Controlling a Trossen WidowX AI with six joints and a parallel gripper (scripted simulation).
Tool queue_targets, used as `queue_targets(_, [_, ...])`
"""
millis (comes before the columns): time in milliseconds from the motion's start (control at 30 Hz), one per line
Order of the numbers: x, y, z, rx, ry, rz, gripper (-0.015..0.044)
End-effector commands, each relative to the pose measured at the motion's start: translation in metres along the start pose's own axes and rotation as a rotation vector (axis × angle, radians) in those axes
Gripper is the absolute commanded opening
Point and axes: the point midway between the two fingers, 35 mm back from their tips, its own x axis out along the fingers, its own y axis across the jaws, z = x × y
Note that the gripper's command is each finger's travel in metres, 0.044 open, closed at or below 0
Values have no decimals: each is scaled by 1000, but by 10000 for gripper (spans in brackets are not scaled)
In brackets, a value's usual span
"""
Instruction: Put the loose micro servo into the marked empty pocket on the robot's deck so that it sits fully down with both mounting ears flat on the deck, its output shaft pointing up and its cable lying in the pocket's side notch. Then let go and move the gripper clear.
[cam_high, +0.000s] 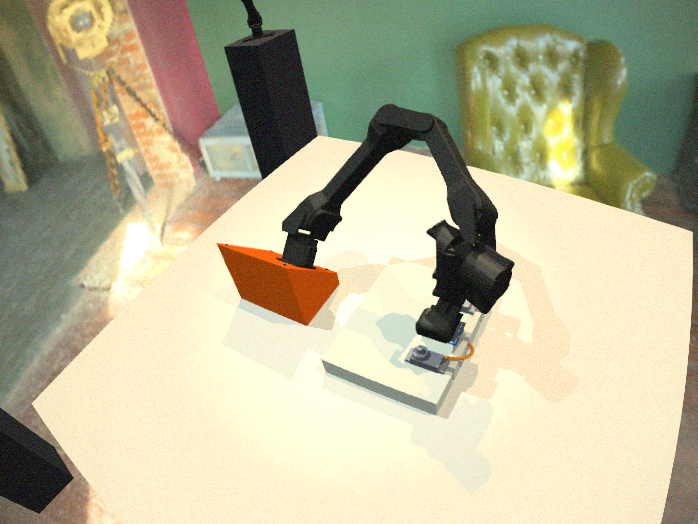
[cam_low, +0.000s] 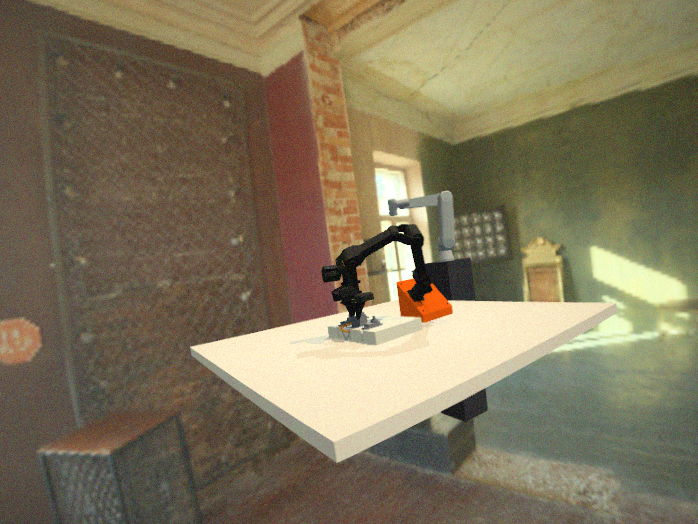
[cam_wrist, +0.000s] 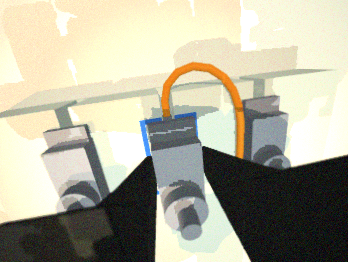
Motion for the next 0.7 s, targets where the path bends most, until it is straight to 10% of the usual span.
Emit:
queue_targets(0, [4,0,0,7,-3,4,0])
queue_targets(667, [24,0,0,7,-3,4,0])
